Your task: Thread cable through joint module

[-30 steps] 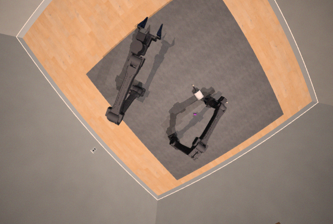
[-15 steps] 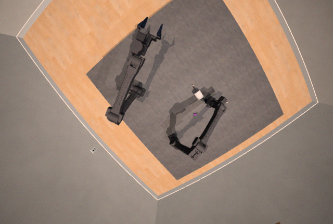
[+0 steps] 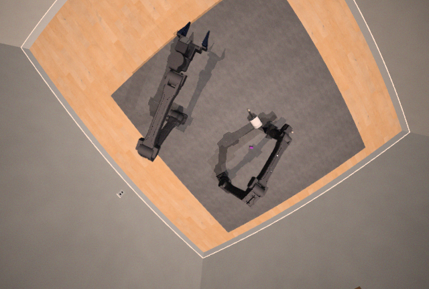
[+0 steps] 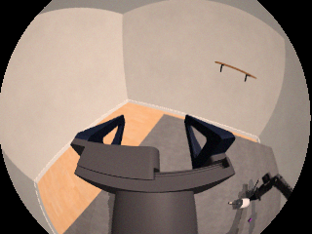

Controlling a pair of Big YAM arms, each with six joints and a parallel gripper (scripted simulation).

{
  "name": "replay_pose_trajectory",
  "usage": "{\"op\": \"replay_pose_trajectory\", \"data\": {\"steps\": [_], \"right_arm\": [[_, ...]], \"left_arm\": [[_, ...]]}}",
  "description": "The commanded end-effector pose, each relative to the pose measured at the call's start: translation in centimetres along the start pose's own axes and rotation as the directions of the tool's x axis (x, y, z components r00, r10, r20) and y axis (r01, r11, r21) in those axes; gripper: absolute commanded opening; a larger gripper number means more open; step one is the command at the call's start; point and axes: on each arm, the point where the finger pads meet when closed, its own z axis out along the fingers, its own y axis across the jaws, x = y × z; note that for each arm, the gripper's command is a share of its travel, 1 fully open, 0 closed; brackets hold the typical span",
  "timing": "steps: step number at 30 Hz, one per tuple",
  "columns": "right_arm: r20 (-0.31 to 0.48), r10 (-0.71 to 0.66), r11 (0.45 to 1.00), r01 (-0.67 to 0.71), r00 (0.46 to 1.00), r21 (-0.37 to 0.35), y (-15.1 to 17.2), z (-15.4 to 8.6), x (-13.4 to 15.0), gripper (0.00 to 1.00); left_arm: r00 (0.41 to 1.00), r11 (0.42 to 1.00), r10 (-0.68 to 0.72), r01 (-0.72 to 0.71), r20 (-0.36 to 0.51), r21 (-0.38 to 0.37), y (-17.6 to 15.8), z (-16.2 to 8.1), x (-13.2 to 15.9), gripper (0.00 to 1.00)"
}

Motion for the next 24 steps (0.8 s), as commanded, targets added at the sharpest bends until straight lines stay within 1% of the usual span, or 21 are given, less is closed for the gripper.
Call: {"op": "replay_pose_trajectory", "data": {"steps": [1,3,4,7,10,12,14,15,19,20,21,24], "right_arm": [[0.018,-0.025,0.999,0.025,1.000,-0.043,1.4,-1.6,1.7,0.00],[0.015,-0.019,0.999,0.020,1.000,-0.031,1.2,-1.7,1.9,0.00],[0.008,-0.012,1.000,0.012,1.000,-0.014,0.5,-1.2,2.1,0.00],[0.015,-0.023,0.999,0.024,1.000,-0.037,1.3,-1.6,2.3,0.00],[0.013,-0.021,0.999,0.022,1.000,-0.033,1.1,-1.4,2.6,0.00],[0.018,-0.026,0.999,0.027,0.999,-0.043,1.5,-1.5,2.8,0.00],[0.011,-0.018,0.999,0.019,1.000,-0.026,0.9,-1.3,3.1,0.00],[0.014,-0.023,0.999,0.024,1.000,-0.037,1.4,-1.6,3.2,0.00],[0.014,-0.023,0.999,0.023,1.000,-0.035,1.1,-1.2,3.3,0.00],[0.022,-0.023,0.998,0.024,1.000,-0.054,1.9,-2.4,3.2,0.00],[0.026,-0.036,0.997,0.038,0.999,-0.063,2.5,-2.6,3.7,0.00],[0.018,-0.029,0.998,0.030,0.999,-0.047,1.7,-1.6,3.8,0.00]], "left_arm": [[1.000,1.000,-0.002,0.003,0.026,-0.003,0.1,0.3,-1.2,0.96],[1.000,1.000,-0.002,0.003,0.026,-0.003,0.1,0.3,-1.2,0.96],[1.000,1.000,-0.002,0.003,0.026,-0.003,0.1,0.3,-1.2,0.96],[1.000,1.000,-0.002,0.003,0.026,-0.003,0.1,0.3,-1.2,0.96],[1.000,1.000,-0.002,0.003,0.026,-0.003,0.1,0.3,-1.2,0.96],[1.000,1.000,-0.002,0.003,0.026,-0.003,0.1,0.3,-1.2,0.96],[1.000,1.000,-0.002,0.003,0.026,-0.003,0.1,0.3,-1.2,0.96],[1.000,1.000,-0.002,0.003,0.026,-0.003,0.1,0.3,-1.2,0.96],[1.000,1.000,-0.002,0.003,0.026,-0.003,0.1,0.3,-1.2,0.96],[1.000,1.000,-0.002,0.003,0.026,-0.003,0.1,0.3,-1.2,0.96],[1.000,1.000,-0.002,0.003,0.026,-0.003,0.1,0.3,-1.2,0.96],[1.000,1.000,-0.002,0.003,0.026,-0.003,0.1,0.3,-1.2,0.96]]}}
